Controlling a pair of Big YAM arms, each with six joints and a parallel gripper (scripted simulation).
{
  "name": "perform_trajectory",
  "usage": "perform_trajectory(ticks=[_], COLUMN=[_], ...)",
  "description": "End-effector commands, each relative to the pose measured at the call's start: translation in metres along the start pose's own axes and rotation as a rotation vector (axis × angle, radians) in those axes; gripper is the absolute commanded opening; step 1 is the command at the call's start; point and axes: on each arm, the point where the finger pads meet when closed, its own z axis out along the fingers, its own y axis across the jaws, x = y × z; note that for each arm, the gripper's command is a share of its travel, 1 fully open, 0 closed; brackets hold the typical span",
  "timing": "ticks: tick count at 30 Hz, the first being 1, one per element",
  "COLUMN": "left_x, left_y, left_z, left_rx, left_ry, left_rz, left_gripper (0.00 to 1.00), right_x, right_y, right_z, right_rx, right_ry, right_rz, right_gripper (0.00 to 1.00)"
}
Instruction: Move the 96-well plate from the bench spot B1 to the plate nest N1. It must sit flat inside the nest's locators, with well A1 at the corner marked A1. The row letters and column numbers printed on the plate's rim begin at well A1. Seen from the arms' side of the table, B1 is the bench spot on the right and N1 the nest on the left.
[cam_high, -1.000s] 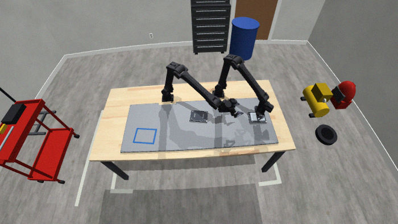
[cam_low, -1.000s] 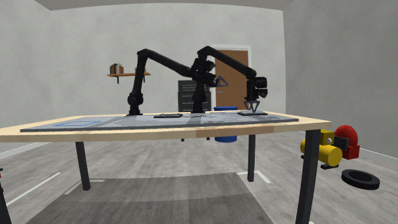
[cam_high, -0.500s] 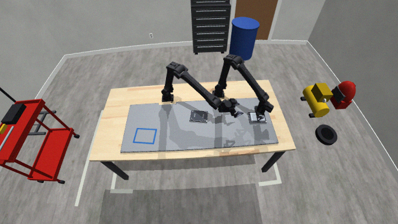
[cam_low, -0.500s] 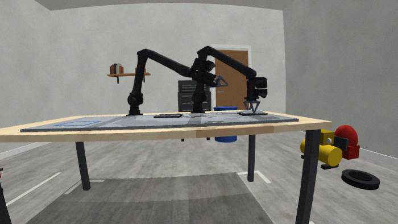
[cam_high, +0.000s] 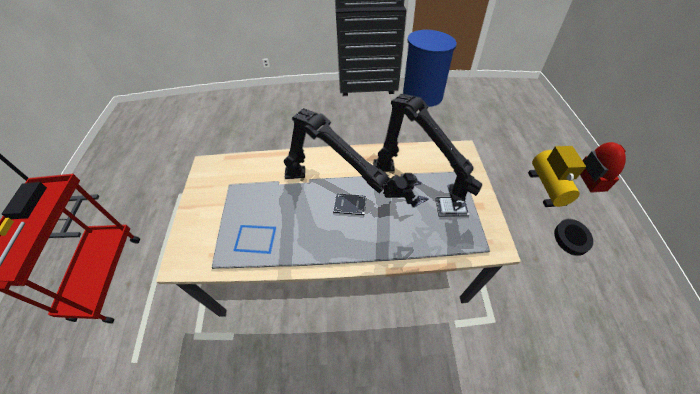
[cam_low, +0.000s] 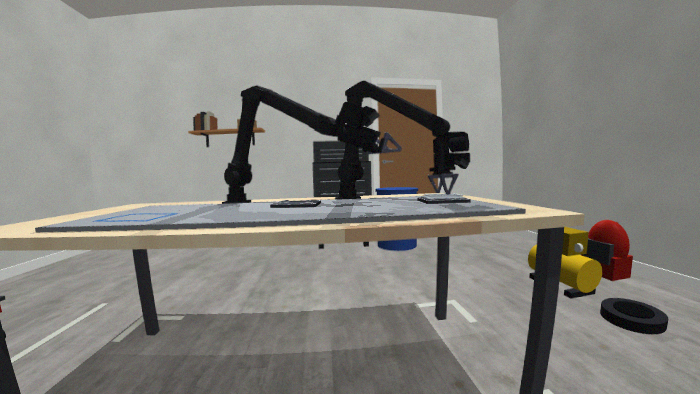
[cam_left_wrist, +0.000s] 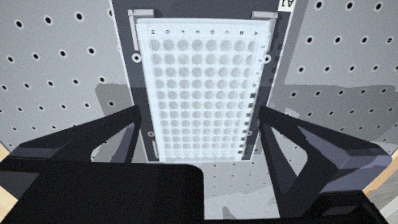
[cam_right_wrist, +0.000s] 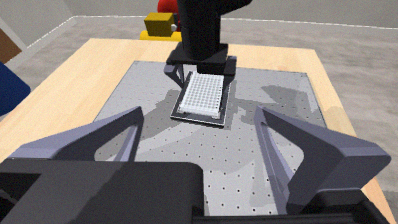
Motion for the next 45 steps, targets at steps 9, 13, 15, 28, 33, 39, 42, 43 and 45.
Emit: perform_trajectory(ticks=[9,13,15,28,33,39,42,43,45], left_x=[-0.02,-0.019,-0.018,-0.005,-0.005,-0.006,-0.004,-0.003,-0.003], left_y=[-0.015,-0.02,-0.024,-0.013,-0.009,-0.002,0.0,0.0,0.0], left_z=[-0.054,-0.052,-0.06,-0.094,-0.099,-0.104,-0.106,-0.107,-0.107], left_rx=[0.056,0.051,0.053,0.095,0.128,0.164,0.186,0.192,0.197], left_ry=[-0.068,-0.061,-0.061,-0.231,-0.367,-0.51,-0.577,-0.588,-0.595], left_rz=[0.015,0.012,0.014,0.345,0.51,0.655,0.722,0.73,0.734], left_gripper=[1.0,1.0,1.0,1.0,1.0,1.0,1.0,1.0,1.0], right_x=[-0.059,-0.059,-0.059,-0.059,-0.059,-0.059,-0.059,-0.059,-0.059], right_y=[-0.003,-0.003,-0.003,-0.003,-0.003,-0.003,-0.003,-0.003,-0.003], right_z=[0.001,0.001,0.001,0.001,0.001,0.001,0.001,0.001,0.001], right_rx=[0.005,0.005,0.005,0.005,0.005,0.005,0.005,0.005,0.005], right_ry=[-0.081,-0.081,-0.081,-0.081,-0.081,-0.081,-0.081,-0.081,-0.081], right_rz=[-0.092,-0.092,-0.092,-0.092,-0.092,-0.092,-0.092,-0.092,-0.092], right_gripper=[1.0,1.0,1.0,1.0,1.0,1.0,1.0,1.0,1.0])
